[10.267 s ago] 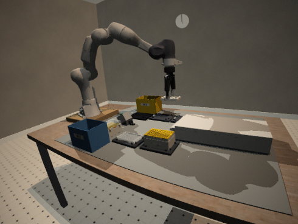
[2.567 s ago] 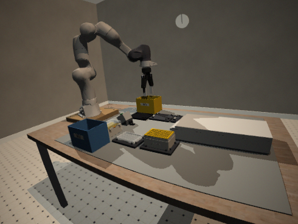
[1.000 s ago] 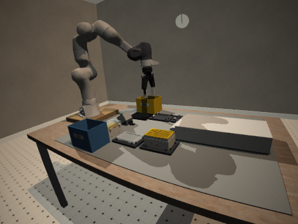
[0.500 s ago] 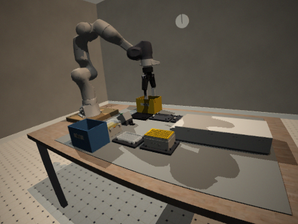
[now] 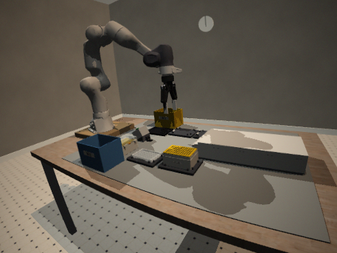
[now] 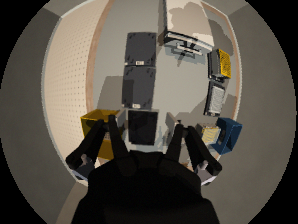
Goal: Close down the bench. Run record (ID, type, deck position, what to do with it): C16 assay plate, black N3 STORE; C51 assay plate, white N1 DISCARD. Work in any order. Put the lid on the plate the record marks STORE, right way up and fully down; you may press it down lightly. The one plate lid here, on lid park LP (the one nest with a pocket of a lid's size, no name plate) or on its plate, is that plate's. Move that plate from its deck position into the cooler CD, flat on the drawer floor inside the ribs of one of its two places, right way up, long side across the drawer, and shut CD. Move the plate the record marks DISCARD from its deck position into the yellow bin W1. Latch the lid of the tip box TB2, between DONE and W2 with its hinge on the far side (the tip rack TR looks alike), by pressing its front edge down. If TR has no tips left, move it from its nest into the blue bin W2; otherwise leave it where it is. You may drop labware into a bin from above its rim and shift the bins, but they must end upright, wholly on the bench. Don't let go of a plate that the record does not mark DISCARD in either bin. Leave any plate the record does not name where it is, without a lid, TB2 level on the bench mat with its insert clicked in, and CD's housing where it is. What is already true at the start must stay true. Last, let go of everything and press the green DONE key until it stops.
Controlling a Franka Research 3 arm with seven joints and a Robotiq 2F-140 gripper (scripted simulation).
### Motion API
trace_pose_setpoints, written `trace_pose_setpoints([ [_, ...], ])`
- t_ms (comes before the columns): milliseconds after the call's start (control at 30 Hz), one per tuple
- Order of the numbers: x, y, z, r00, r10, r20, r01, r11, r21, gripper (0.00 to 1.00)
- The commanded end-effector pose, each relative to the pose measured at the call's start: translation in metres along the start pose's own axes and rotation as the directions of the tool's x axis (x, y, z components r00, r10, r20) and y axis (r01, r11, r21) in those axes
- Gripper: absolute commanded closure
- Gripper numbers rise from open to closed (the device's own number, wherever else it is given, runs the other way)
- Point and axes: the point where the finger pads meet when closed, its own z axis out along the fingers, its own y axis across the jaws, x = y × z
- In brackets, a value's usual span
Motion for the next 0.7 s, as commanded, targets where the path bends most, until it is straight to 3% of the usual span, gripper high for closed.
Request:
trace_pose_setpoints([
  [0,0.005,0.011,0.001,0.999,-0.042,0.005,0.042,0.999,-0.003,0.34],
  [667,0.048,0.069,-0.002,0.999,-0.042,0.005,0.042,0.999,-0.003,0.34],
])
